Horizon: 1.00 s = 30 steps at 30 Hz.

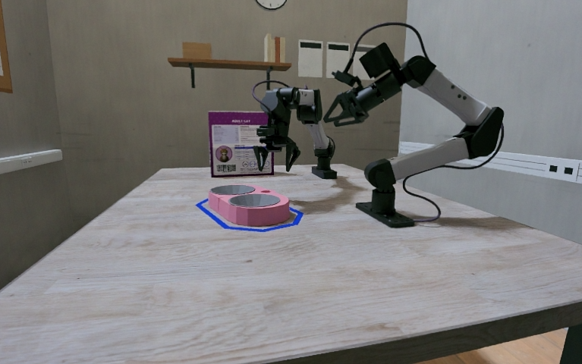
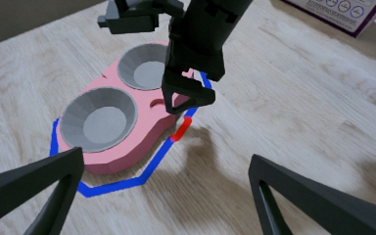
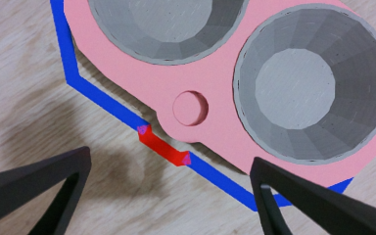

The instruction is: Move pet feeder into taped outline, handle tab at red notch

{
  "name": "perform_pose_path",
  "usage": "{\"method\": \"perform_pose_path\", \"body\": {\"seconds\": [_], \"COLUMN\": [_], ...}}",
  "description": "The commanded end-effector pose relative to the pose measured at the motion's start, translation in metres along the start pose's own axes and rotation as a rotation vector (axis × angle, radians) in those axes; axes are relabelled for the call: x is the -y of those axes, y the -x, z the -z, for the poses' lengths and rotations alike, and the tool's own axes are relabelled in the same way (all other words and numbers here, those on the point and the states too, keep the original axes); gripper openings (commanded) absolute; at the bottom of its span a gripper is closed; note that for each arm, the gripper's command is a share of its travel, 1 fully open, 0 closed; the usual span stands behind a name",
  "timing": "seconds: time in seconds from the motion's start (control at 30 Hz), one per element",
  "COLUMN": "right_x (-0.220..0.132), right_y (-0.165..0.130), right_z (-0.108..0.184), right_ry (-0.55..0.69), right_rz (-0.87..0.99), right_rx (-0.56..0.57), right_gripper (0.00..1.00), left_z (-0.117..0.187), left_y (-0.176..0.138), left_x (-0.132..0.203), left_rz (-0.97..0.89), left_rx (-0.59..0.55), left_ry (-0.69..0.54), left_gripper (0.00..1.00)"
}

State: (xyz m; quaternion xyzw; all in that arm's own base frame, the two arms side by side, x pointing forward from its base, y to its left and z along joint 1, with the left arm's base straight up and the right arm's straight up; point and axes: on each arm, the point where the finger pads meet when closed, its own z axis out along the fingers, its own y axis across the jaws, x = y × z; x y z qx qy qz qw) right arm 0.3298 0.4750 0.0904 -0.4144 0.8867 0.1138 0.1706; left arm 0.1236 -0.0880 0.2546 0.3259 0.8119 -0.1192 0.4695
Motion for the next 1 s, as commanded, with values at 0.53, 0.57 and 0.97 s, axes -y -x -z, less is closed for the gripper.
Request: {"method": "perform_pose_path", "body": {"seconds": [0.53, 0.57, 0.97], "right_x": [0.001, 0.001, 0.001], "right_y": [0.012, 0.012, 0.012], "right_z": [0.01, 0.01, 0.01], "right_ry": [0.007, 0.007, 0.007], "right_rz": [-0.017, -0.017, -0.017], "right_rx": [0.05, 0.05, 0.05], "right_gripper": [1.0, 1.0, 1.0], "left_z": [0.001, 0.001, 0.001], "left_y": [0.005, 0.005, 0.005], "left_x": [0.0, 0.0, 0.0], "left_rz": [-0.002, -0.002, -0.002], "left_rx": [0.01, 0.01, 0.01], "left_ry": [0.0, 0.0, 0.0], "left_gripper": [1.0, 1.0, 1.0]}}
